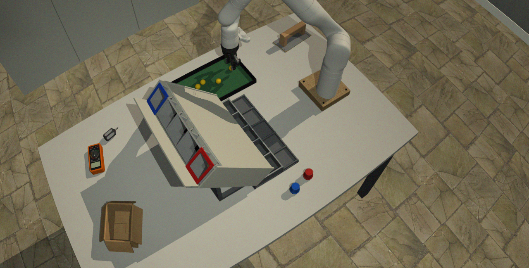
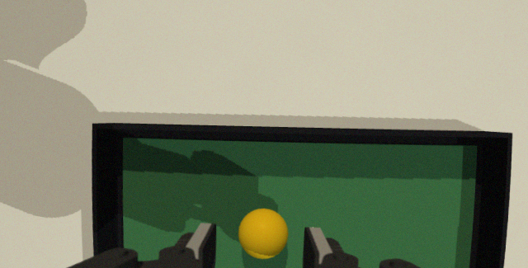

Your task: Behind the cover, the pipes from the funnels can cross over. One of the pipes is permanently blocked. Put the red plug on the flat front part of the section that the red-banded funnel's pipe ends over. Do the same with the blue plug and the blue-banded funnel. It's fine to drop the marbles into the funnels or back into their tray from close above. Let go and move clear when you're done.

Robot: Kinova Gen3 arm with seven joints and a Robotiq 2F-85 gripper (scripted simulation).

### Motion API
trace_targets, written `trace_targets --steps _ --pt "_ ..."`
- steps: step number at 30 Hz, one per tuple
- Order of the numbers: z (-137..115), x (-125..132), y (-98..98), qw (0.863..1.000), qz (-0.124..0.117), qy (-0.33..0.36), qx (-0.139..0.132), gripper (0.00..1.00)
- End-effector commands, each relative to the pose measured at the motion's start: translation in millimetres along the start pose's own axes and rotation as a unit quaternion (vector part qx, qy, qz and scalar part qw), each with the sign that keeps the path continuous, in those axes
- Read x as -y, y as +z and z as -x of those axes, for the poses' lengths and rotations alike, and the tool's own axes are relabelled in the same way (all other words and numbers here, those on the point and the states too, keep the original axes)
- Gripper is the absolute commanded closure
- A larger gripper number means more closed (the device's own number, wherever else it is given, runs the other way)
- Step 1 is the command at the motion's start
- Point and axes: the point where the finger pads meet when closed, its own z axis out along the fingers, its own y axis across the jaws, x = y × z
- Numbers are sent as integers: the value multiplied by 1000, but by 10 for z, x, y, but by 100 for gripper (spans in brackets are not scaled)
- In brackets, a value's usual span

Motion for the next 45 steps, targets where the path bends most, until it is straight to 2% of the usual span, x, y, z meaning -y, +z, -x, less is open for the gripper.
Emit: trace_targets --steps 1,4,5,21,22,45 --pt "-1 -15 18 1000 0 0 0 50" --pt "-1 -15 18 1000 0 0 0 50" --pt "2 -7 73 1000 -1 0 1 50" --pt "2 -7 73 1000 -1 0 1 50" --pt "-3 -9 126 1000 -2 0 1 50" --pt "3 -13 180 1000 -3 -1 1 50"
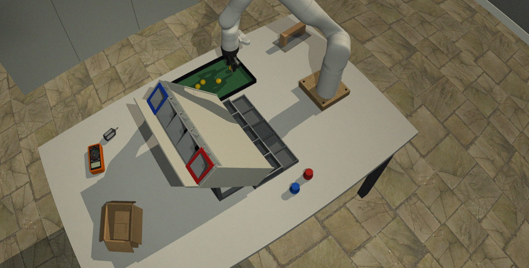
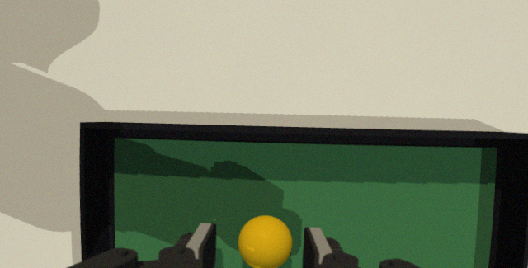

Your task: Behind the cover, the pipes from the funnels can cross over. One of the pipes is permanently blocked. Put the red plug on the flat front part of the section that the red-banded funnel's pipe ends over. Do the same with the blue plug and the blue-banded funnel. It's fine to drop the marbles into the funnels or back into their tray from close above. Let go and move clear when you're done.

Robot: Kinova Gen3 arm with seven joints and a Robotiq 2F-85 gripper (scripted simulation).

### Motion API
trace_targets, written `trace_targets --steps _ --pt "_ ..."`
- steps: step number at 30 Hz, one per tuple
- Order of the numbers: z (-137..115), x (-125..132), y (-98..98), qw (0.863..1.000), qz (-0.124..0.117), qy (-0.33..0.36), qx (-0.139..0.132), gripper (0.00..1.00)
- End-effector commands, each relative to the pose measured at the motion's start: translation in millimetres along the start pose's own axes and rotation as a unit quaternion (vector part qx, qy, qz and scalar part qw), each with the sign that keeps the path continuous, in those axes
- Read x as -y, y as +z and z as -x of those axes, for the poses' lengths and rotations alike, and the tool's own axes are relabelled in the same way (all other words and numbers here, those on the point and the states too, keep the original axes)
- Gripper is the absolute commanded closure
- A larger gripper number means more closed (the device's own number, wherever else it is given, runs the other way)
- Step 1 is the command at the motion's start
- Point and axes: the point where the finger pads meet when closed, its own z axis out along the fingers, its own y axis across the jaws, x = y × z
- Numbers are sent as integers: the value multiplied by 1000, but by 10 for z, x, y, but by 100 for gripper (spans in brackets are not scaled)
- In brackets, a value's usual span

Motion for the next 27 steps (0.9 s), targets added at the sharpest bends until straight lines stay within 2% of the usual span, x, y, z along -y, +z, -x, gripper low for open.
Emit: trace_targets --steps 1,27 --pt "-1 -22 26 1000 1 0 0 50" --pt "-2 -30 79 1000 0 0 0 50"
